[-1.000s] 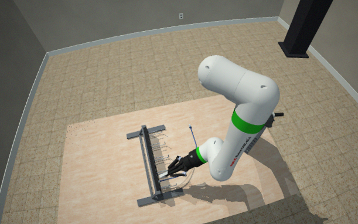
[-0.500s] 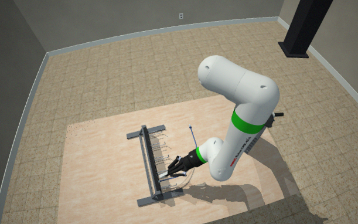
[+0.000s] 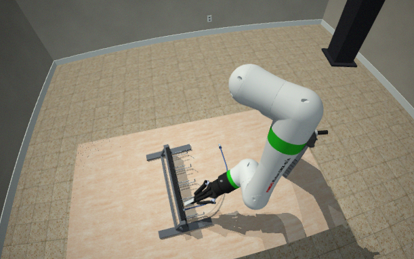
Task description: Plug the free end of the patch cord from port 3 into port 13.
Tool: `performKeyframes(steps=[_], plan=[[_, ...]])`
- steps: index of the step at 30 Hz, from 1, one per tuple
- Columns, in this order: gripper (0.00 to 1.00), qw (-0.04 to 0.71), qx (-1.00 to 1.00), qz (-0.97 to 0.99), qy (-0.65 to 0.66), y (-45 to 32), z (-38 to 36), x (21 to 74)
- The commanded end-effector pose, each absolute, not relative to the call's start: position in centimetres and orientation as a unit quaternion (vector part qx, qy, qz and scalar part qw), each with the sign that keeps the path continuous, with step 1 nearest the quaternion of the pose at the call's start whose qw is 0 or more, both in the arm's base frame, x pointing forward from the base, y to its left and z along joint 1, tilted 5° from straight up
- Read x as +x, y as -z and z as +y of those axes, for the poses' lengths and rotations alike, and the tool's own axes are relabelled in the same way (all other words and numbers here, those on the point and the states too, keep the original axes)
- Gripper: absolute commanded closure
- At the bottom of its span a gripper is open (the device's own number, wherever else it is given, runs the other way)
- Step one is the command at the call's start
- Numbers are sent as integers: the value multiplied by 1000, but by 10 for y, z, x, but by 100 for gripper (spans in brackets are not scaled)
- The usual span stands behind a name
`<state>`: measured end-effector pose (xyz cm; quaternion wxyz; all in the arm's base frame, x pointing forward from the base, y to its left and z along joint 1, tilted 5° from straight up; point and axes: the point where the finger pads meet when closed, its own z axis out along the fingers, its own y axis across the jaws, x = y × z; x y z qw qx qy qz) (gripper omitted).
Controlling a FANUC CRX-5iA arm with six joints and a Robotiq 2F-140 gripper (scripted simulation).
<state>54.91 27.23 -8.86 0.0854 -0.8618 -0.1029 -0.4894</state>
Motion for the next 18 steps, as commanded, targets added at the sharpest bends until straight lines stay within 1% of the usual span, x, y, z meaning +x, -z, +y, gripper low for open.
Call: performKeyframes(steps=[1,12,18], plan=[[100,85,-862,-103,489,88,272,549],[100,85,-862,-103,489,88,272,548],[100,85,-862,-103,489,74,265,526]])
